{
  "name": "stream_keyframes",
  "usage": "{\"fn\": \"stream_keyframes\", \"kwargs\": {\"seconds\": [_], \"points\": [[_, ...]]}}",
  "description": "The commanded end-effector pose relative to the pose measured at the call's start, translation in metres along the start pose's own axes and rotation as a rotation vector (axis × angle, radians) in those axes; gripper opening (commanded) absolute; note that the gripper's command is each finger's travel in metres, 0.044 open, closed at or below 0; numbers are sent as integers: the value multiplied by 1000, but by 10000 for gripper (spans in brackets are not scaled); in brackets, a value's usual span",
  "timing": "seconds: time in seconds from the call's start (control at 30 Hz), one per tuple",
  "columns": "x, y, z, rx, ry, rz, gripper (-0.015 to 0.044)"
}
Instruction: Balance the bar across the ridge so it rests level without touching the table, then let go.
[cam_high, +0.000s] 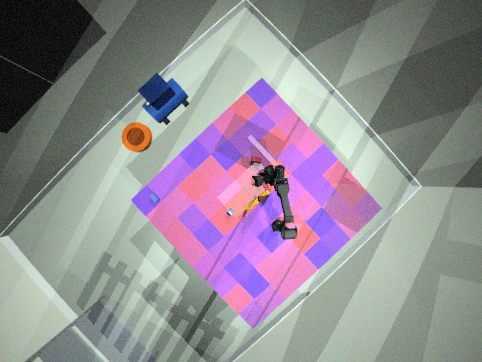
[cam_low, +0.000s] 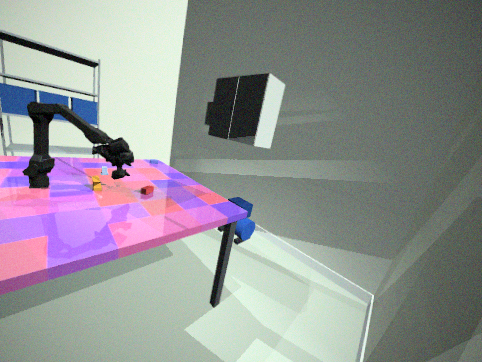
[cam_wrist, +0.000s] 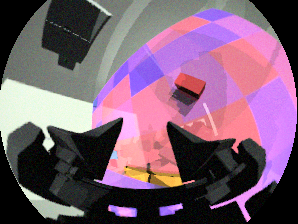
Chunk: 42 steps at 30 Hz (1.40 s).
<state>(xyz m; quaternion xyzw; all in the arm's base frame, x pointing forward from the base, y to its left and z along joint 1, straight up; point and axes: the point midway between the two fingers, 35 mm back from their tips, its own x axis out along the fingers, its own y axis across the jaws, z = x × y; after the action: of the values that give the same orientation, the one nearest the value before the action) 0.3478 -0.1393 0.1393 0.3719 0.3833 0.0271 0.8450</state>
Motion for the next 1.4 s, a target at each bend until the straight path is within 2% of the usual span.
{"fn": "stream_keyframes", "kwargs": {"seconds": [0.0, 0.73, 1.37], "points": [[3, 3, -9, -104, 35, -35, 315], [6, 17, -67, -784, 340, -165, 315], [-13, 22, -115, -1400, 696, -133, 315]]}}
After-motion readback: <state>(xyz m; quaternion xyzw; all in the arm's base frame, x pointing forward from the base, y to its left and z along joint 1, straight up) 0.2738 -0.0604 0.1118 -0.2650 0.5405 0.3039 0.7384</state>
